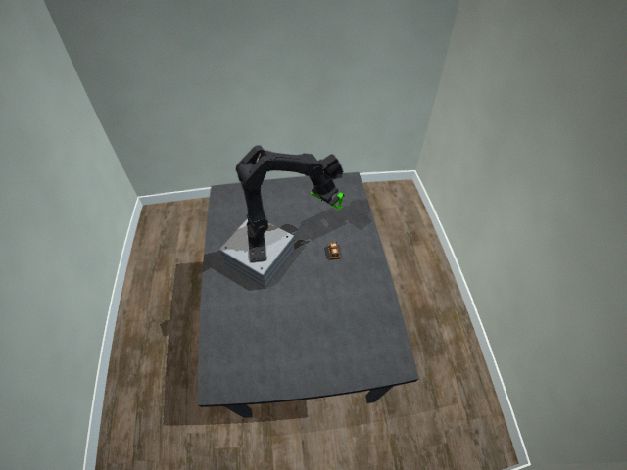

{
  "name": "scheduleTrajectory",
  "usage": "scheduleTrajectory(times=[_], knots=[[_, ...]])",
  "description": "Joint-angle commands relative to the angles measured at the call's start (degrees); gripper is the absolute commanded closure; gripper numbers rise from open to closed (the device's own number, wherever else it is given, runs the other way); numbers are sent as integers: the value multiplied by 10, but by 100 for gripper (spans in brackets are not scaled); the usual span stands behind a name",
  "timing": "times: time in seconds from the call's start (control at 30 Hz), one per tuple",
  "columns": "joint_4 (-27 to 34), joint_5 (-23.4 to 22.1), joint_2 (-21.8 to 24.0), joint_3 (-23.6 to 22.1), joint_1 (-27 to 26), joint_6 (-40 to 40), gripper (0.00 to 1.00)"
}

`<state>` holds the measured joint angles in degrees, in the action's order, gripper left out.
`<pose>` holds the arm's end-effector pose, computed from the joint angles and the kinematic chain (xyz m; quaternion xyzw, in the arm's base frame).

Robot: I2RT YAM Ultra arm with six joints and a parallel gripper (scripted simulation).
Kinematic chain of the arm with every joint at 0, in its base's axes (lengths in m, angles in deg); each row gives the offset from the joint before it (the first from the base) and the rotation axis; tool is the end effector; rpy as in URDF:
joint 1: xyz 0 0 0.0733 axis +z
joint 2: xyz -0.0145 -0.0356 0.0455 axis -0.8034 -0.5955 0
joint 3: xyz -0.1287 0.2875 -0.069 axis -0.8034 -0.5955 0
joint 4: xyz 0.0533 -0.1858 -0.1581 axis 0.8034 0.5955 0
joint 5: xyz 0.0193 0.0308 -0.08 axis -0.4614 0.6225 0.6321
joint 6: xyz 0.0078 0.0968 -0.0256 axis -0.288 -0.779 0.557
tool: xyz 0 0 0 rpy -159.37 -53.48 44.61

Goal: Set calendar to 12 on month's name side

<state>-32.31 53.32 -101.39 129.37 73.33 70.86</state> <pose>0.2914 0.0907 0.2289 -0.2861 0.9373 -0.0730 0.1851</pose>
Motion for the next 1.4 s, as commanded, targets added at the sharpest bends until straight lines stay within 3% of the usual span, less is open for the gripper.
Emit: scheduleTrajectory(times=[0.0, 0.17, 0.5, 1.23, 1.37], knots=[[35, -16, 0, 8, -5, -31, 0], [87, -45, -70, 59, -92, -92, 0], [149, -79, -154, 119, -195, -164, 0], [154, -82, -161, 124, -205, -172, 0], [149, -82, -163, 122, -205, -210, 0]])
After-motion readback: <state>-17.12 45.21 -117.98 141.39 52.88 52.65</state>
